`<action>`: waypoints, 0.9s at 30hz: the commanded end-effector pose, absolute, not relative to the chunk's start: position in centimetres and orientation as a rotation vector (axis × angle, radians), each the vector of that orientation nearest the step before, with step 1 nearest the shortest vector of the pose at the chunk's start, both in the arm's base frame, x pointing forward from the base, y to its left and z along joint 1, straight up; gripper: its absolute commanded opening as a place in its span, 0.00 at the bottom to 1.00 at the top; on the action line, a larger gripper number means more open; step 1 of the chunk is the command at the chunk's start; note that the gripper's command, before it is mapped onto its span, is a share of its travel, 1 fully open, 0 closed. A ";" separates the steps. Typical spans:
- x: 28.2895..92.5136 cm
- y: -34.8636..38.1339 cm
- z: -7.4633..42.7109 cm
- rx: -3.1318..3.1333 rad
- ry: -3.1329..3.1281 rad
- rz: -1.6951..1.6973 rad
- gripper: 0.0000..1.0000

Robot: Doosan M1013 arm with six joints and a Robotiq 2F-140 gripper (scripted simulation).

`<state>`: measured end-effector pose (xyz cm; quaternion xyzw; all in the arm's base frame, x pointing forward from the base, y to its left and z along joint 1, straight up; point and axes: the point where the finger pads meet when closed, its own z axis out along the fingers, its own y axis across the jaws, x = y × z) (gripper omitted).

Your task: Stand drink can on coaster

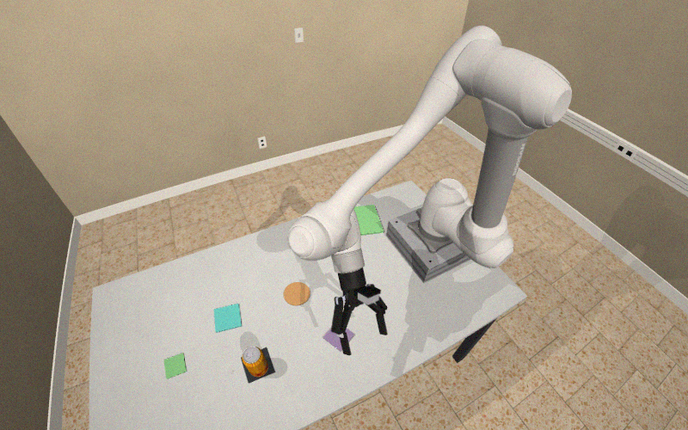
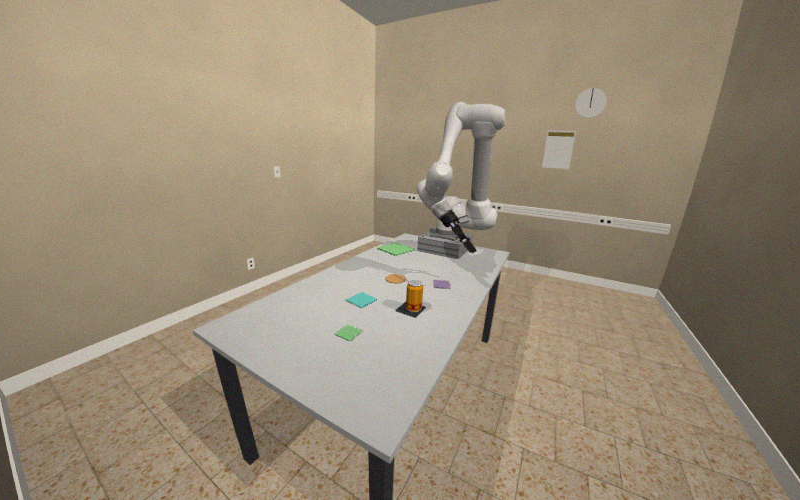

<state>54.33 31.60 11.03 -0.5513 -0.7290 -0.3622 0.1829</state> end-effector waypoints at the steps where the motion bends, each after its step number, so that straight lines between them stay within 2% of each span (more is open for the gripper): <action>1: 60.7 30.7 10.6 -1.587 -2.096 -0.750 1.00; 5: 66.5 27.6 9.9 -1.750 -2.149 -0.495 1.00; 7: 66.5 27.6 9.9 -1.750 -2.149 -0.495 1.00; 8: 70.7 25.7 9.7 -1.837 -2.167 -0.363 1.00; 19: 86.0 17.4 10.6 -2.273 -2.173 -0.011 1.00; 27: 86.5 17.1 10.6 -2.273 -2.173 -0.011 1.00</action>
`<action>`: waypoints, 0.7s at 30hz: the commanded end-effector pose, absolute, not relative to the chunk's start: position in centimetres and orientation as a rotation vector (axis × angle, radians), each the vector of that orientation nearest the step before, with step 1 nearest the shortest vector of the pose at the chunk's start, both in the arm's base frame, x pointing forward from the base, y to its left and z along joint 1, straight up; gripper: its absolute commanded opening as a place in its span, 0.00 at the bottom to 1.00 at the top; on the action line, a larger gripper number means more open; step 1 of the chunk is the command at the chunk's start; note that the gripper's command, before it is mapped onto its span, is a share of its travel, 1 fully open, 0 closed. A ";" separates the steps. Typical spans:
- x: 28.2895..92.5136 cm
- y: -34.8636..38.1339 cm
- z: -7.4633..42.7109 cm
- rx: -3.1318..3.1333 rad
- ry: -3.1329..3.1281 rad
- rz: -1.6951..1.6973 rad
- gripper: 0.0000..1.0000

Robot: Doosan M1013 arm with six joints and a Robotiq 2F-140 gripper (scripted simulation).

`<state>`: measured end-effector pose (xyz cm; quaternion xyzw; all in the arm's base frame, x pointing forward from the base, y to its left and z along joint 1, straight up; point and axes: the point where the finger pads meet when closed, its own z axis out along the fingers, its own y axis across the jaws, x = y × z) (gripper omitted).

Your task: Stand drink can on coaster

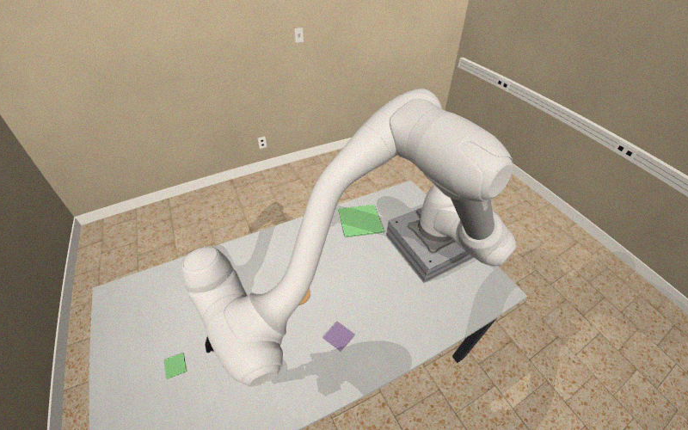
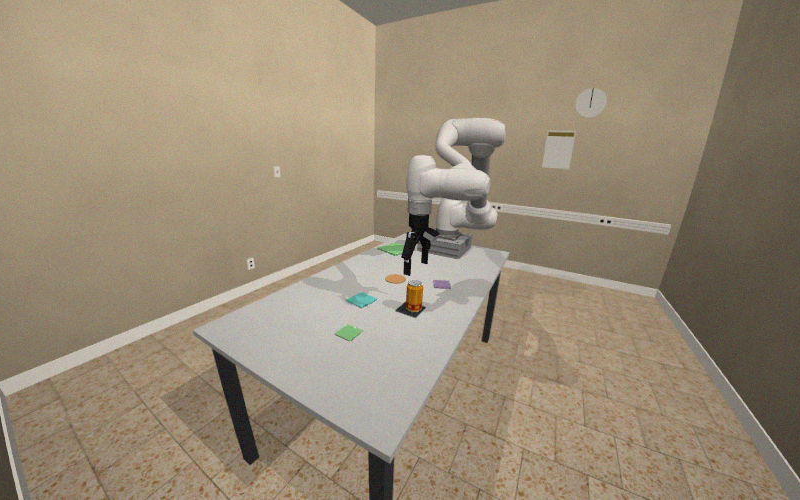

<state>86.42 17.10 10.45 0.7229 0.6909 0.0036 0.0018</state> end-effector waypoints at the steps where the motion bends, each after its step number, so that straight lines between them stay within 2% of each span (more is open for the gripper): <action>1: 86.5 17.1 10.5 2.268 2.168 0.011 1.00; 8: 86.5 17.1 0.8 2.269 2.169 0.010 1.00; 20: 86.4 17.1 0.7 2.269 2.169 0.010 1.00; 21: 86.4 17.1 0.7 2.269 2.169 0.010 0.10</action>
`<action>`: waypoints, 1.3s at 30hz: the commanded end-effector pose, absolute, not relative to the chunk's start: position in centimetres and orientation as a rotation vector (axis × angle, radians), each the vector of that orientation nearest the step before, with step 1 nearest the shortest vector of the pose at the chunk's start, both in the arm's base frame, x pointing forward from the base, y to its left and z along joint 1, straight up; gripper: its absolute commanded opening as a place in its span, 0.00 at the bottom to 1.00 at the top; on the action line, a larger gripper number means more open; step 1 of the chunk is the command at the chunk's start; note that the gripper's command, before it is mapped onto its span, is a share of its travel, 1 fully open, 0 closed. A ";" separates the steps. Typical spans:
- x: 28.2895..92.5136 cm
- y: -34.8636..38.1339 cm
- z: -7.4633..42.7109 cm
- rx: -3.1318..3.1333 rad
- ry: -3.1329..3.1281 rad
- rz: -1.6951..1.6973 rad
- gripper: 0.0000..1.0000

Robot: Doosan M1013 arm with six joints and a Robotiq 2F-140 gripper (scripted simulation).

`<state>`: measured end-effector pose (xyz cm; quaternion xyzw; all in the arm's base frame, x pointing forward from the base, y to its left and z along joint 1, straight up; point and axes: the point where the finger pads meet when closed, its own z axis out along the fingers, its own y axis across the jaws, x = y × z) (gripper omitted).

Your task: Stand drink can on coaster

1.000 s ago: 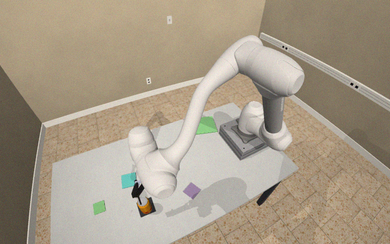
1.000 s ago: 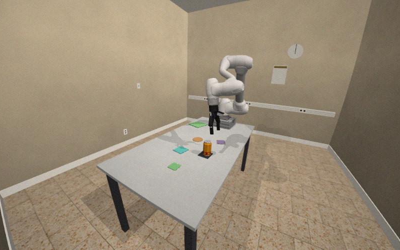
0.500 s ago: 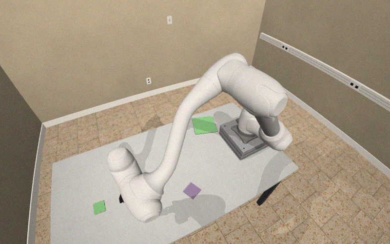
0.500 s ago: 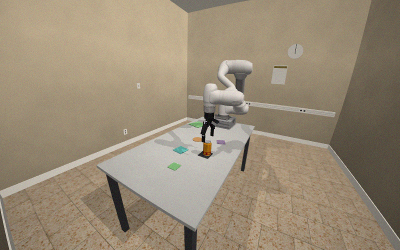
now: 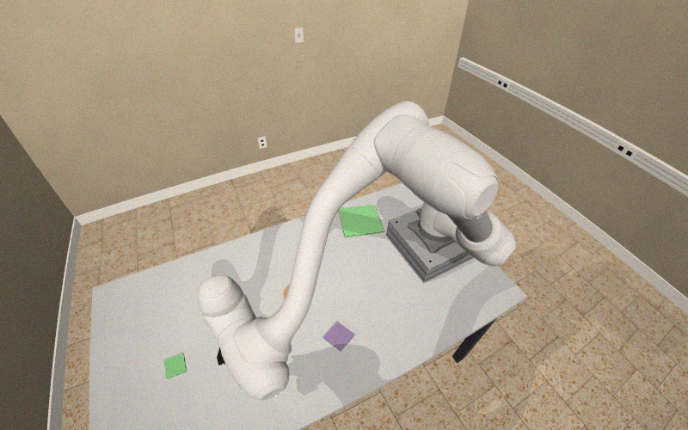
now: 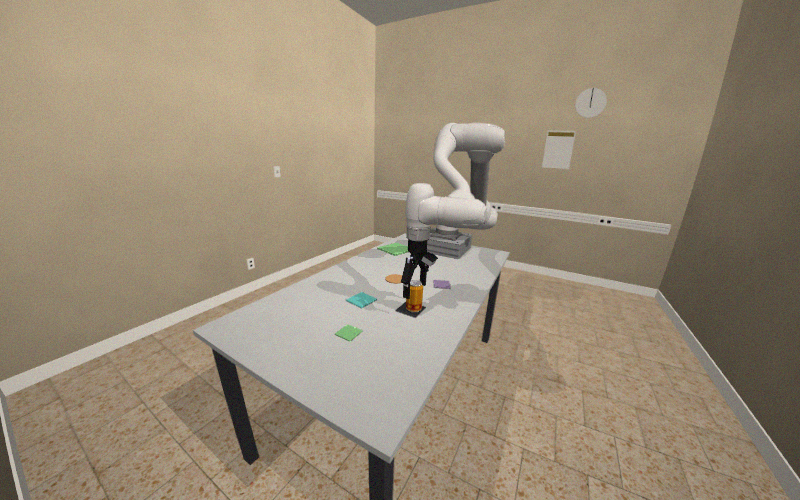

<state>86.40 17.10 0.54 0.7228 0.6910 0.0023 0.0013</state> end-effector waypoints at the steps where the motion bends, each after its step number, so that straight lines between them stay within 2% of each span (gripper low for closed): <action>1: 86.4 17.1 0.7 2.269 2.169 0.010 0.10; 39: 86.5 17.1 1.3 2.269 2.169 0.010 0.10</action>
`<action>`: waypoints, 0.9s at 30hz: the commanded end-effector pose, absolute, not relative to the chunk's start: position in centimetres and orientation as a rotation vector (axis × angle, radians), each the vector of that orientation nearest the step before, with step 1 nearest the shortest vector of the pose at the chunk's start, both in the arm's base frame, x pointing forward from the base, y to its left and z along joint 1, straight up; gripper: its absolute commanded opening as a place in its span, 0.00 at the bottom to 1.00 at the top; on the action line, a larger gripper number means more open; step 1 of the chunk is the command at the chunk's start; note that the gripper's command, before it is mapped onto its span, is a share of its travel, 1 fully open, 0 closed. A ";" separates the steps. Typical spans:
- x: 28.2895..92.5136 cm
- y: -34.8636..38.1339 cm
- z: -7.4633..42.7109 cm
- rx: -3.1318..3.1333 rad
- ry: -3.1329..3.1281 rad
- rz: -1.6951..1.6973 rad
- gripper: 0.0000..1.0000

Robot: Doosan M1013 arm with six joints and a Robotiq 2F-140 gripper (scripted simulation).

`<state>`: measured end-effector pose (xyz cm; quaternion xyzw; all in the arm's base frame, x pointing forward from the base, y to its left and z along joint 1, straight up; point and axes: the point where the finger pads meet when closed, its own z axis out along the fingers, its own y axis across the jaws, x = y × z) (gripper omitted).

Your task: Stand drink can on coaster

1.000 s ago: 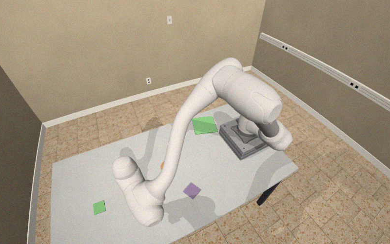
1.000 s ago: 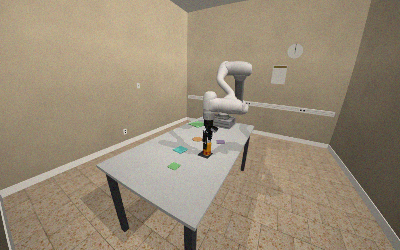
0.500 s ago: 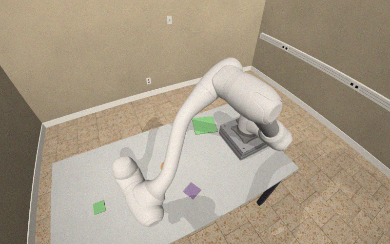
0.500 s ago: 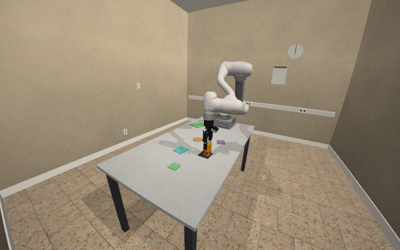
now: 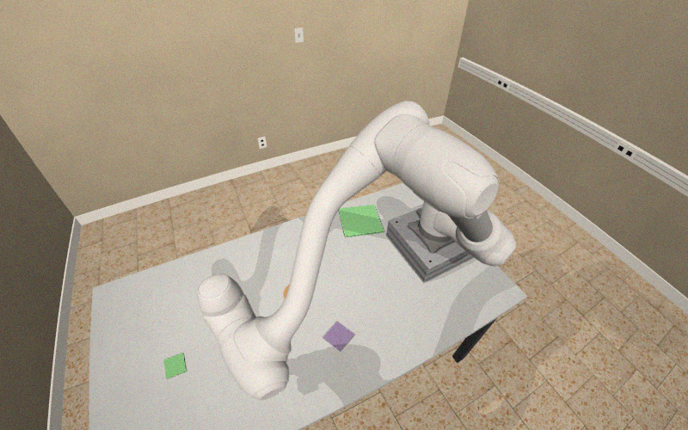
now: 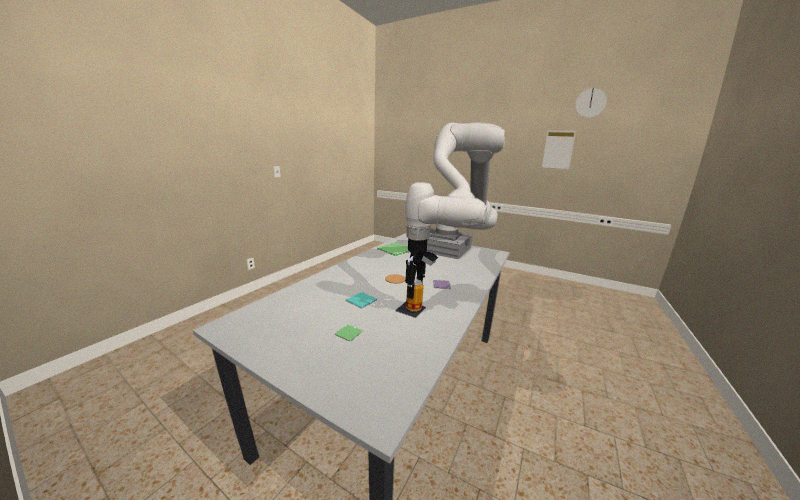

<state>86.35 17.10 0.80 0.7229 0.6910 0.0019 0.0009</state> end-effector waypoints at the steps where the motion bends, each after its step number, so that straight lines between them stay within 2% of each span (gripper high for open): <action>1: 86.5 17.1 1.6 2.269 2.168 0.010 0.10; 5: 86.5 17.1 2.4 2.269 2.168 0.010 0.10; 18: 86.4 17.1 9.7 2.269 2.168 0.011 0.10; 27: 86.3 17.1 10.6 2.269 2.168 0.011 0.10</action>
